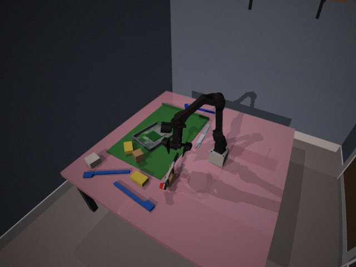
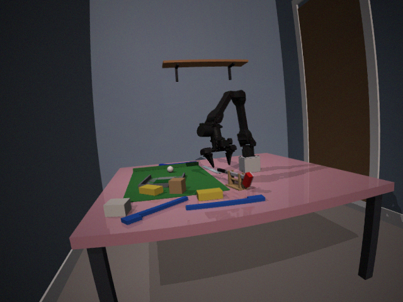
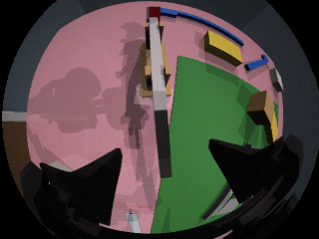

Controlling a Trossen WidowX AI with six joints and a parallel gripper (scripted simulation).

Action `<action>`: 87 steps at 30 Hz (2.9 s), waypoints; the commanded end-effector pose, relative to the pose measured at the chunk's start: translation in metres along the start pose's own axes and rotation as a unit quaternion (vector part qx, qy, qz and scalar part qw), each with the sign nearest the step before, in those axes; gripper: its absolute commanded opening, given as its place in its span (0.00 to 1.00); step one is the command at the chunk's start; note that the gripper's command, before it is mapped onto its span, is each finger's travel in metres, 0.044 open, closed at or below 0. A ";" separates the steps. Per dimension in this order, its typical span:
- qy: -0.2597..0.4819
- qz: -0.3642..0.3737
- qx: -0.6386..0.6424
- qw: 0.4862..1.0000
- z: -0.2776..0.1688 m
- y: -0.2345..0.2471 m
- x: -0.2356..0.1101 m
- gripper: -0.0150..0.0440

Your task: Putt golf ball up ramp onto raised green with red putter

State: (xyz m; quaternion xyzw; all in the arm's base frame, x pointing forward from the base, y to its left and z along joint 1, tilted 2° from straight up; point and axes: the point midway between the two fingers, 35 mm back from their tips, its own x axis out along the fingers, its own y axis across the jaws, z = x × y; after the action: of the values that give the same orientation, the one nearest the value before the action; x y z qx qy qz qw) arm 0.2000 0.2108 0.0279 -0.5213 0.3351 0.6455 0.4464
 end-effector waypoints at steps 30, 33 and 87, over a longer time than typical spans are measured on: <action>0.003 0.003 -0.001 1.000 -0.017 0.002 0.053 1.00; 0.002 0.003 0.000 1.000 -0.016 0.002 0.050 0.96; 0.023 -0.028 0.169 0.985 -0.053 -0.031 -0.060 0.25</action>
State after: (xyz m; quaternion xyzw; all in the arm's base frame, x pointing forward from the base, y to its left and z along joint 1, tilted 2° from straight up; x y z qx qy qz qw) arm 0.2379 0.1744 0.0714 -0.4805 0.4122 0.5800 0.5127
